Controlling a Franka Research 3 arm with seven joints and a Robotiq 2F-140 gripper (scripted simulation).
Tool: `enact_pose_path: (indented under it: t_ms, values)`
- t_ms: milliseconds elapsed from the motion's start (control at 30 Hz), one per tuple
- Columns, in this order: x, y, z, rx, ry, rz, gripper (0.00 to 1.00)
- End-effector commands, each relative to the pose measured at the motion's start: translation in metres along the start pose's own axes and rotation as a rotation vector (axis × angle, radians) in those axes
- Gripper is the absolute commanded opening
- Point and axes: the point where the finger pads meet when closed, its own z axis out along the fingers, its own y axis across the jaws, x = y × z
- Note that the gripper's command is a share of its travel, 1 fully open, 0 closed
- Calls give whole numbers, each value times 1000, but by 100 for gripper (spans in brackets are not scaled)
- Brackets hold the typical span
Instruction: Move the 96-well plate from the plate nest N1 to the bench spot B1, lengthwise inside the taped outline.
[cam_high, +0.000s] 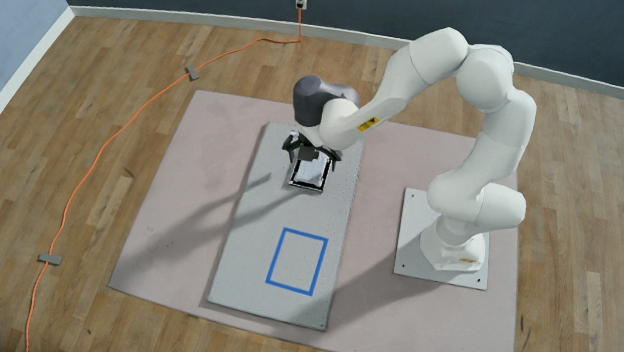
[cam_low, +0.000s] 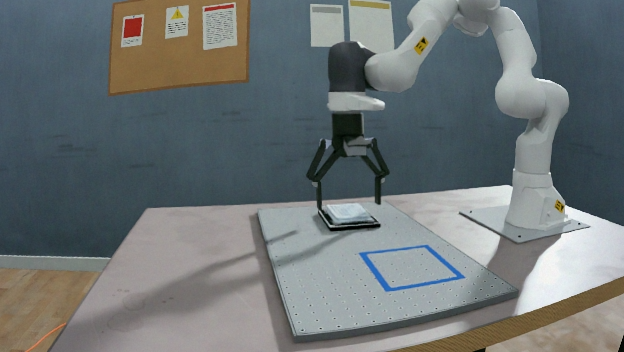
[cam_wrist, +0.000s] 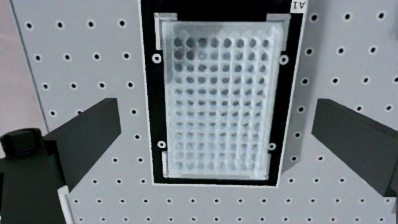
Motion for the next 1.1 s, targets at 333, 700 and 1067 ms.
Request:
enact_pose_path:
  t_ms: [333,700,1067]
  values:
    - [0,3,7,-9,-2,9,100]
    - [0,3,7,-9,-2,9,63]
    - [0,3,7,-9,-2,9,63]
